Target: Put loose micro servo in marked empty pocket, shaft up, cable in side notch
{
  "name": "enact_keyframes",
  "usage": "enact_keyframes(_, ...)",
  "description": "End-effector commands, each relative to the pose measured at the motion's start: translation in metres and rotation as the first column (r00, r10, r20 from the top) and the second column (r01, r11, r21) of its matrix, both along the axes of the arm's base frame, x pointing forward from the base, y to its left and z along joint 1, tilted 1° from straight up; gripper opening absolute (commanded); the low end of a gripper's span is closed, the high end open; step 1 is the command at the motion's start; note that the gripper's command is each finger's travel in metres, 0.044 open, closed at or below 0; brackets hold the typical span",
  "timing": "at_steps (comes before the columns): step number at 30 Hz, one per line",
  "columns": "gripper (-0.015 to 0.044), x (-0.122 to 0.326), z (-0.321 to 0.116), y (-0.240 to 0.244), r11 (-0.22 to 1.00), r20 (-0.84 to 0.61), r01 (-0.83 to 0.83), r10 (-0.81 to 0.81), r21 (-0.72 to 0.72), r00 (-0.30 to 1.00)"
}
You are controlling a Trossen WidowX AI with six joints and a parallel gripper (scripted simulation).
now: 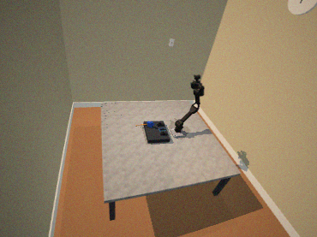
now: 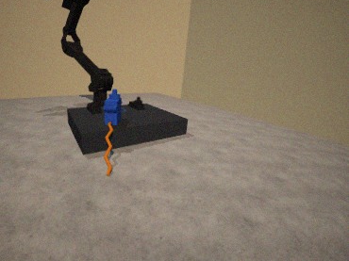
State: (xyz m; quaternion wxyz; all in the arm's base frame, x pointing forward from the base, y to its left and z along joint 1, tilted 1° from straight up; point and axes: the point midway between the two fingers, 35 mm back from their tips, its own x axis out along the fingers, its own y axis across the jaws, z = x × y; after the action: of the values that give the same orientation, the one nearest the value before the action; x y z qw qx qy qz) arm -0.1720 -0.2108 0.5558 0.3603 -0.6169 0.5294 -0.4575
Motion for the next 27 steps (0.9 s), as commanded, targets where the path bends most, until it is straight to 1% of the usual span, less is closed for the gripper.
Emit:
enact_keyframes(1,0.0426,0.0,0.001,0.0,1.0,-0.003,0.003,-0.003,-0.002,1.0)
enact_keyframes(2,0.044,0.001,0.001,0.001,1.0,-0.007,0.006,-0.006,-0.006,1.0)
enact_keyframes(5,0.044,0.003,0.005,0.003,1.0,-0.04,0.019,-0.02,-0.018,0.999)
enact_keyframes(12,0.044,0.013,0.021,0.015,0.993,-0.177,0.088,-0.101,-0.081,0.979)
enact_keyframes(18,0.044,0.026,0.034,0.022,0.984,-0.312,0.114,-0.152,-0.136,0.938)
enact_keyframes(21,0.044,0.029,0.038,0.025,0.979,-0.327,0.129,-0.175,-0.156,0.929)
enact_keyframes(27,0.044,0.04,0.047,0.032,0.968,-0.406,0.15,-0.221,-0.2,0.887)
